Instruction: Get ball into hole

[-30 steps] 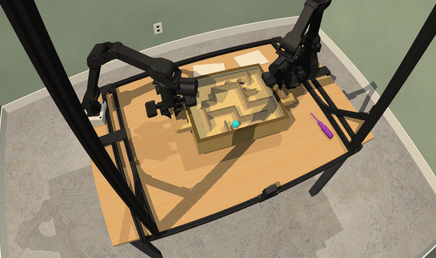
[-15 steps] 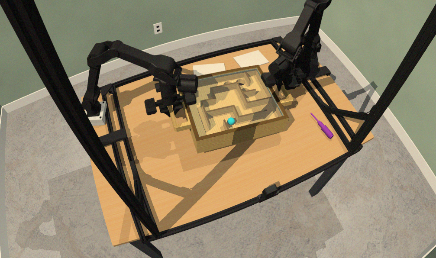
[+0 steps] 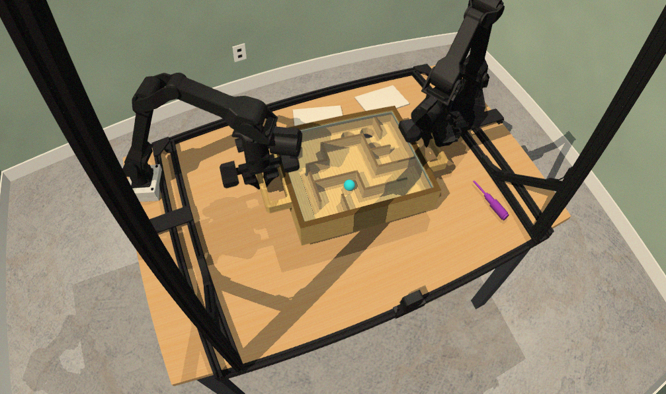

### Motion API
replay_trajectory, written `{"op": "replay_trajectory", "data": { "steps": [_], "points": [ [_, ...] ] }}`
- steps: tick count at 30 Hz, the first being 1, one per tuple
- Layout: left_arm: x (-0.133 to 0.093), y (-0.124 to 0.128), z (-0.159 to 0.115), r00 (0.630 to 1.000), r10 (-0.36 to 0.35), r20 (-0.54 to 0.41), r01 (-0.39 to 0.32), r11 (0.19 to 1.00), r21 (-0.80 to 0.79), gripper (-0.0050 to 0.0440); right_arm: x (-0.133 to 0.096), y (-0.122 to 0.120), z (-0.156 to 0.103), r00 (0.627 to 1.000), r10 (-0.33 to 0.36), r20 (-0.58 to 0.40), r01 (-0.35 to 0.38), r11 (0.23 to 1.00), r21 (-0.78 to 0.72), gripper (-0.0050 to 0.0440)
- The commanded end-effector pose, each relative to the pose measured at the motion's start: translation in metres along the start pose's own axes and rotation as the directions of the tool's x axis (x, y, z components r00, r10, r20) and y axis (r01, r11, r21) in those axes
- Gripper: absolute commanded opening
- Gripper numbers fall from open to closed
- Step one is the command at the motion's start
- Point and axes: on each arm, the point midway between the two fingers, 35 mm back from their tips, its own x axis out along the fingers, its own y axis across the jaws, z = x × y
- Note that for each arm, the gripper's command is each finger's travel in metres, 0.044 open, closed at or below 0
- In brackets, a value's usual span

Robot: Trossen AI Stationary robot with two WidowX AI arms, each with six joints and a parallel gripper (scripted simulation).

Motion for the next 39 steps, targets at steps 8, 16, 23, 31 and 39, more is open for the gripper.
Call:
{"op": "replay_trajectory", "data": {
  "steps": [8, 16, 23, 31, 39],
  "points": [
    [0.011, 0.002, 0.001, 0.999, -0.037, -0.011, 0.037, 0.999, 0.000, 0.0020, -0.008, -0.002, -0.001, 0.999, 0.039, 0.012, -0.039, 0.999, 0.000, 0.0020],
    [0.005, 0.001, 0.002, 0.999, -0.008, -0.050, 0.008, 1.000, 0.000, 0.0020, -0.001, -0.001, -0.002, 0.999, 0.010, 0.051, -0.010, 1.000, 0.000, 0.0020],
    [0.003, 0.001, 0.002, 0.999, -0.001, -0.036, 0.001, 1.000, 0.000, 0.0020, 0.000, -0.001, -0.002, 0.999, 0.003, 0.038, -0.003, 1.000, 0.000, 0.0020],
    [-0.001, 0.000, 0.001, 1.000, 0.014, -0.006, -0.014, 1.000, 0.000, 0.0020, 0.003, 0.000, 0.000, 1.000, -0.013, 0.008, 0.012, 1.000, 0.001, 0.0020],
    [0.000, 0.001, 0.000, 1.000, 0.007, 0.012, -0.007, 1.000, 0.000, 0.0020, 0.001, -0.001, 0.000, 1.000, -0.005, -0.011, 0.005, 1.000, 0.001, 0.0020]
  ]
}}
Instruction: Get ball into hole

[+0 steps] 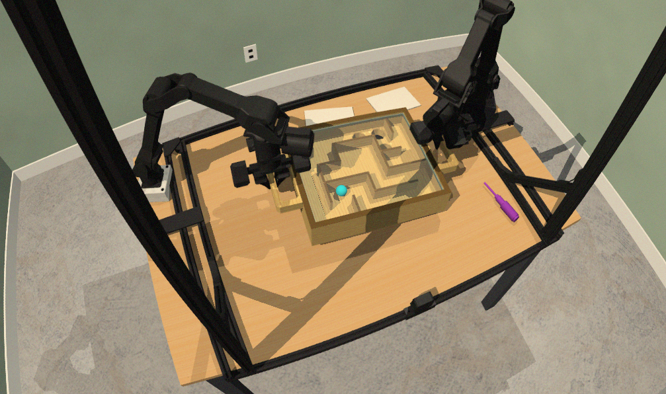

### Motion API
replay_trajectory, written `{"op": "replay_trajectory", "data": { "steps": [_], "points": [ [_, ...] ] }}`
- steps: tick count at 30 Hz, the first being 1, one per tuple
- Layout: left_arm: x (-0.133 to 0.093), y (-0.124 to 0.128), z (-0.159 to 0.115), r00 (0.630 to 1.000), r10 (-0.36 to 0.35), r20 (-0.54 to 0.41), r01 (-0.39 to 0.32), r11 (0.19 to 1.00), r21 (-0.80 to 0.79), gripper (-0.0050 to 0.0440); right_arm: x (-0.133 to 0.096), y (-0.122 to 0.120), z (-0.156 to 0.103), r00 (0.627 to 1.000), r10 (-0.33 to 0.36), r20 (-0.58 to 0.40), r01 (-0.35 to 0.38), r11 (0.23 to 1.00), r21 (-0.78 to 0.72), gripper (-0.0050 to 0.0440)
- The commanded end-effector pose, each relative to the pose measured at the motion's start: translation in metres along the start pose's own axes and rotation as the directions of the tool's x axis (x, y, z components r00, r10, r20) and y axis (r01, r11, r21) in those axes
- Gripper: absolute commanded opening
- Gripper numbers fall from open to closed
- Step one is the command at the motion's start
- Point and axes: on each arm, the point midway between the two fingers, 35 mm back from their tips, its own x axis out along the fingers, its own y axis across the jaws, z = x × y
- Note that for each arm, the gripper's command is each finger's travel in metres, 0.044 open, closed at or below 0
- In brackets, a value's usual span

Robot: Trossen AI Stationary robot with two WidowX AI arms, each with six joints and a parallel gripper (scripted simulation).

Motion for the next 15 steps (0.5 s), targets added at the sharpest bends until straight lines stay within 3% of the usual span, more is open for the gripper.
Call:
{"op": "replay_trajectory", "data": {
  "steps": [1, 15],
  "points": [
    [0.0029, 0.0000, -0.0017, 1.000, -0.007, 0.003, 0.007, 1.000, -0.002, 0.0020, -0.0024, -0.0001, 0.0009, 1.000, 0.012, -0.001, -0.012, 1.000, -0.002, 0.0020],
    [0.0069, 0.0004, 0.0008, 0.998, -0.020, -0.068, 0.020, 1.000, -0.002, 0.0020, -0.0036, -0.0006, -0.0017, 0.997, 0.024, 0.069, -0.024, 1.000, -0.002, 0.0020]
  ]
}}
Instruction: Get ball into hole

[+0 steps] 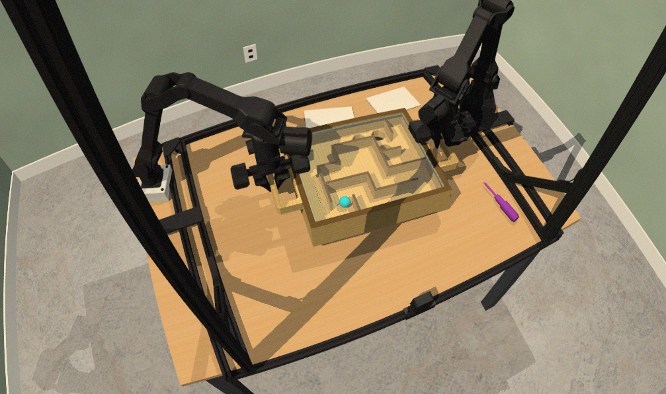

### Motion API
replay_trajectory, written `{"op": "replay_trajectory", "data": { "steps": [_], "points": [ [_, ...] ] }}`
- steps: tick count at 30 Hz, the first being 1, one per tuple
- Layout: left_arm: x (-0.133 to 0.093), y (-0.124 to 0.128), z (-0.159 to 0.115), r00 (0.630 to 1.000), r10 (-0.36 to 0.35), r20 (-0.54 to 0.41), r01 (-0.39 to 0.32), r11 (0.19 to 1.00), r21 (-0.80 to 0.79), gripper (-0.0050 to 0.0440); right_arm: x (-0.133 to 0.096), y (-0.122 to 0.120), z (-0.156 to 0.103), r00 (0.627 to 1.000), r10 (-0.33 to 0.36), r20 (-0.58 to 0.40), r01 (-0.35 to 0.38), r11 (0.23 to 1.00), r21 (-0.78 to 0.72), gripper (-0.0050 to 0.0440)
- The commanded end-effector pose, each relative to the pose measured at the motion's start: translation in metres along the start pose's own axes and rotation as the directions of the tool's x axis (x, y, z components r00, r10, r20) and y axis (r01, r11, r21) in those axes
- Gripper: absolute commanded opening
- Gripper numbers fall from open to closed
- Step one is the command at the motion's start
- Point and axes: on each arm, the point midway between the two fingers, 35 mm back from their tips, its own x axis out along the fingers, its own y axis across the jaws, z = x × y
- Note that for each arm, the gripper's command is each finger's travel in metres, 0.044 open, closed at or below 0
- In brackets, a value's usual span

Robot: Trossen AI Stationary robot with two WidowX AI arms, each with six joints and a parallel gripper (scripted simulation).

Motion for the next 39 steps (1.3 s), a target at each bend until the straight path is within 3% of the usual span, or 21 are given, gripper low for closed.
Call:
{"op": "replay_trajectory", "data": {
  "steps": [1, 15, 29, 39],
  "points": [
    [-0.0030, 0.0007, 0.0006, 1.000, -0.001, -0.020, 0.001, 1.000, 0.002, 0.0020, -0.0004, -0.0005, 0.0004, 1.000, -0.010, 0.022, 0.010, 1.000, 0.002, 0.0020],
    [-0.0062, 0.0003, -0.0026, 0.998, 0.007, 0.068, -0.007, 1.000, 0.002, 0.0020, -0.0004, -0.0002, 0.0035, 0.998, -0.018, -0.066, 0.018, 1.000, 0.001, 0.0020],
    [-0.0033, 0.0006, 0.0007, 1.000, 0.001, -0.022, 0.000, 1.000, 0.002, 0.0020, 0.0000, -0.0004, 0.0003, 1.000, -0.011, 0.024, 0.011, 1.000, 0.002, 0.0020],
    [-0.0061, 0.0002, -0.0001, 1.000, 0.011, -0.001, -0.011, 1.000, 0.002, 0.0020, 0.0020, -0.0001, 0.0009, 1.000, -0.022, 0.003, 0.022, 1.000, 0.001, 0.0020]
  ]
}}
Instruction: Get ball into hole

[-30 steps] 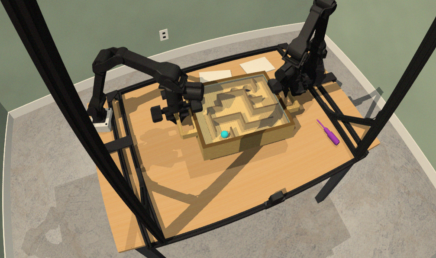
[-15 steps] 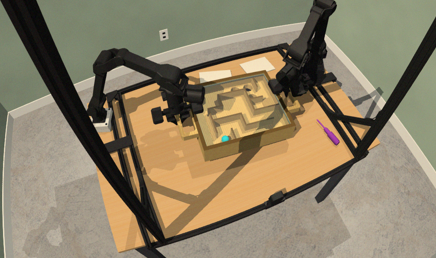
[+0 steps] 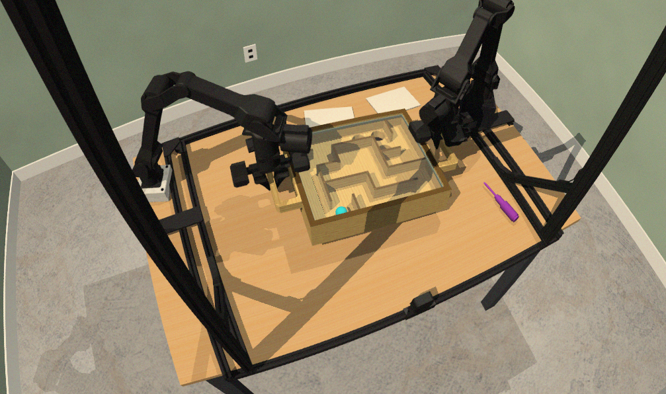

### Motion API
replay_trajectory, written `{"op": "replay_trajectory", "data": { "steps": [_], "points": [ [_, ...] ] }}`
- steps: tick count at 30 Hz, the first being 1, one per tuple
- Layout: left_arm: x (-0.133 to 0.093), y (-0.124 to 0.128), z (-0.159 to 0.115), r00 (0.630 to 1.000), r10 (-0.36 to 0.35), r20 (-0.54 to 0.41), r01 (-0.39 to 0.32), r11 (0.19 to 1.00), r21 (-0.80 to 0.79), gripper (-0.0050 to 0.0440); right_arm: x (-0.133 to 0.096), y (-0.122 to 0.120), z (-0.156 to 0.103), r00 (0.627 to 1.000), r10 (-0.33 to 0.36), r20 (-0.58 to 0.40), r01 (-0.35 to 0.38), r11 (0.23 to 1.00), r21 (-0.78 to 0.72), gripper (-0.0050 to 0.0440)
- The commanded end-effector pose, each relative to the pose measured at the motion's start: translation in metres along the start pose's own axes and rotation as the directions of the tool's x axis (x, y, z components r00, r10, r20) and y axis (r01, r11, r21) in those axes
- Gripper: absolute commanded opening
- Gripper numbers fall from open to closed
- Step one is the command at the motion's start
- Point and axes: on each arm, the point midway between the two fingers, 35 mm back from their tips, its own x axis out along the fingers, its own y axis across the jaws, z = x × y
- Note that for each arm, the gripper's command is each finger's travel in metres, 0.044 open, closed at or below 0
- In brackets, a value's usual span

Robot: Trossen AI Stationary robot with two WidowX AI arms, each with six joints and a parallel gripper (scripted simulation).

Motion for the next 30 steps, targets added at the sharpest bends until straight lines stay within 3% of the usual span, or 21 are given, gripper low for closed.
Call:
{"op": "replay_trajectory", "data": {
  "steps": [1, 8, 24, 30],
  "points": [
    [-0.0022, -0.0004, -0.0016, 1.000, 0.000, 0.022, 0.000, 1.000, -0.001, 0.0020, -0.0006, 0.0004, 0.0013, 1.000, -0.001, -0.020, 0.001, 1.000, -0.001, 0.0020],
    [0.0039, 0.0006, -0.0035, 0.996, -0.029, 0.079, 0.029, 1.000, 0.000, 0.0020, -0.0087, -0.0008, 0.0037, 0.997, 0.029, -0.078, -0.029, 1.000, 0.000, 0.0020],
    [0.0042, 0.0004, -0.0003, 1.000, -0.025, -0.009, 0.025, 1.000, 0.000, 0.0020, -0.0059, -0.0006, 0.0004, 1.000, 0.025, 0.010, -0.025, 1.000, 0.000, 0.0020],
    [0.0013, 0.0002, -0.0023, 0.999, -0.016, 0.043, 0.016, 1.000, 0.000, 0.0020, -0.0048, -0.0002, 0.0023, 0.999, 0.015, -0.044, -0.015, 1.000, 0.000, 0.0020]
  ]
}}
